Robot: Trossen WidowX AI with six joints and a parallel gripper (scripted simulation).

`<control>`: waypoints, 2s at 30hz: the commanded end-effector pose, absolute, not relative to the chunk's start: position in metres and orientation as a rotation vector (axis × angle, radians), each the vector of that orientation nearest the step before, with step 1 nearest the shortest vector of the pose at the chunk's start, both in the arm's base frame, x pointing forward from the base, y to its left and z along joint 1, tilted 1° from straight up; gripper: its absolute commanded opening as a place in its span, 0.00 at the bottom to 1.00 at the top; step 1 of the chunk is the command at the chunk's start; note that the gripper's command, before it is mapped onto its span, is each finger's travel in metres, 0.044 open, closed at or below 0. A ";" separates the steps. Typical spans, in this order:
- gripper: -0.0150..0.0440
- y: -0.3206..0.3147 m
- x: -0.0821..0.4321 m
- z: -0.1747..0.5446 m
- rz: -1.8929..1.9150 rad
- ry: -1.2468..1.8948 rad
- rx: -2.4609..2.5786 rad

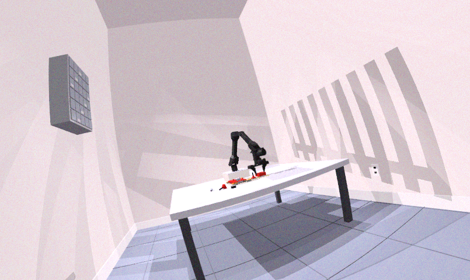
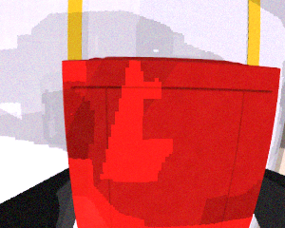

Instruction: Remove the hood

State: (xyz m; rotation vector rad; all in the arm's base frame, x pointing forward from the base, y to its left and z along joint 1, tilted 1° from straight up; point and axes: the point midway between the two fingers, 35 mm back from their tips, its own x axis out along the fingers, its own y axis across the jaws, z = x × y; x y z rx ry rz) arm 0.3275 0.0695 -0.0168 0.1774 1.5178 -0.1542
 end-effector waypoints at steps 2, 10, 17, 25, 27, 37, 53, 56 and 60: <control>0.25 0.069 0.327 -0.022 -0.161 1.521 0.179; 0.25 0.069 0.327 -0.024 -0.161 1.521 0.179; 0.43 0.069 0.327 -0.022 -0.155 1.520 0.177; 0.79 0.069 0.327 -0.022 -0.155 1.520 0.177; 0.88 0.069 0.327 -0.022 -0.155 1.520 0.177; 1.00 0.070 0.328 0.029 -0.157 1.525 0.175; 1.00 0.069 0.325 0.050 -0.158 1.527 0.174; 1.00 0.069 0.325 0.050 -0.158 1.527 0.174; 1.00 0.069 0.325 0.050 -0.158 1.527 0.174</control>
